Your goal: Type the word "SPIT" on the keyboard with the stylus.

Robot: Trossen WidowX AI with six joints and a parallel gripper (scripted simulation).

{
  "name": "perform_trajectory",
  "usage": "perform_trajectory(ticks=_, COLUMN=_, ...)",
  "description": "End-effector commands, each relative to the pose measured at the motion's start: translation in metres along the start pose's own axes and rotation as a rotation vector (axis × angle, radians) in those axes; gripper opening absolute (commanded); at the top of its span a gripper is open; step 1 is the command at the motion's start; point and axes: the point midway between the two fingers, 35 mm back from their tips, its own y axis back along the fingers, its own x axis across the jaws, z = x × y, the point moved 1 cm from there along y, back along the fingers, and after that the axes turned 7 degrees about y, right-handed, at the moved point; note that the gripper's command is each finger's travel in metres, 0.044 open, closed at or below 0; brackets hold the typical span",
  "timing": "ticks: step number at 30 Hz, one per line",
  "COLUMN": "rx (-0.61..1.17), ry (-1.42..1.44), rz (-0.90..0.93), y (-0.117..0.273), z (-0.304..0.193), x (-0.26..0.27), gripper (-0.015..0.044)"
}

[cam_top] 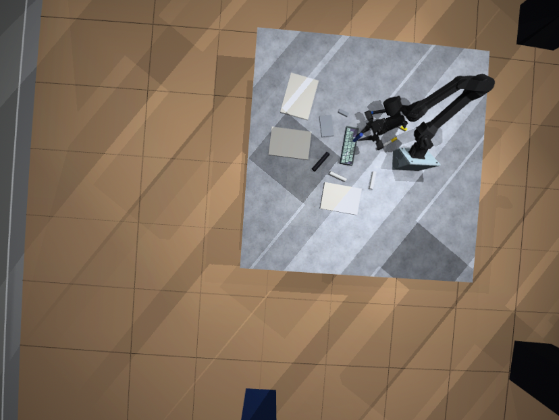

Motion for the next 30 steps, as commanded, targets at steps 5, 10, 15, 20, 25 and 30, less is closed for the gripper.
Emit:
perform_trajectory(ticks=5, rx=0.002, ry=-0.005, rz=-0.001, y=0.001, z=0.002, x=0.033, gripper=0.0)
perform_trajectory(ticks=10, rx=0.002, ry=-0.005, rz=-0.001, y=0.0, z=-0.001, x=0.034, gripper=0.0)
perform_trajectory(ticks=15, rx=0.002, ry=-0.005, rz=-0.002, y=-0.006, z=-0.012, x=0.035, gripper=0.0)
perform_trajectory(ticks=20, rx=0.002, ry=-0.004, rz=-0.003, y=-0.007, z=-0.016, x=0.036, gripper=0.0)
perform_trajectory(ticks=25, rx=0.002, ry=-0.004, rz=-0.003, y=-0.008, z=-0.016, x=0.036, gripper=0.0053)
perform_trajectory(ticks=30, rx=0.003, ry=-0.005, rz=-0.001, y=-0.01, z=-0.018, x=0.037, gripper=0.0081)
